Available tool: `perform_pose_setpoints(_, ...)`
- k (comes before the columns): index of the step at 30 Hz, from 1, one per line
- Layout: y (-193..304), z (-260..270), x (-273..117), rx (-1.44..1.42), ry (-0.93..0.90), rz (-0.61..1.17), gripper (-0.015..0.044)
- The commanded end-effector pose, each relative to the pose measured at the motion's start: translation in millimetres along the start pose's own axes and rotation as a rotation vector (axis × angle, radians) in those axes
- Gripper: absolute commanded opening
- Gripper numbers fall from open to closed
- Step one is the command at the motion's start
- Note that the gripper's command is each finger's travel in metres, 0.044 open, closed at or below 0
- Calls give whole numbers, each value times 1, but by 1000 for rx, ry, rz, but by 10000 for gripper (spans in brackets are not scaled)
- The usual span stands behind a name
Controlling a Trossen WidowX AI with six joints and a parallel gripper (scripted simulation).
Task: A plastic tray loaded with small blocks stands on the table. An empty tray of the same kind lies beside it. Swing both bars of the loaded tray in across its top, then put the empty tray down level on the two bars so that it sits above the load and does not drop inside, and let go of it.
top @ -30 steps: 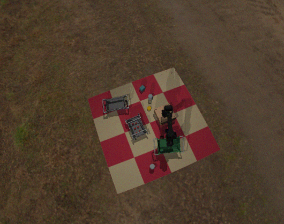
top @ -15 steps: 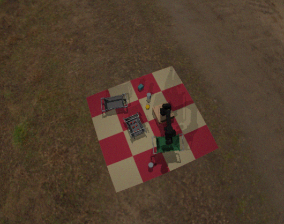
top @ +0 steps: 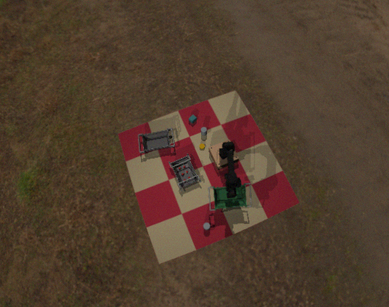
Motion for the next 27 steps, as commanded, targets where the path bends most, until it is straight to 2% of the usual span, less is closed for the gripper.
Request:
perform_pose_setpoints(1, 0, 0, -8, -4, 28, -4, 0)
perform_pose_setpoints(16, 1, 0, -8, -2, 28, -4, 0)
perform_pose_setpoints(27, 41, -1, -8, 119, 28, -1, 0)
Point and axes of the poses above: the point midway between the two fingers, 35 mm back from their tips, its own x axis out along the fingers, its own z axis across the jaws, y = z × x, the point moved 8 cm from there along -x, back along the fingers, and after that the axes turned 5 degrees about x, right-handed, at the moved point
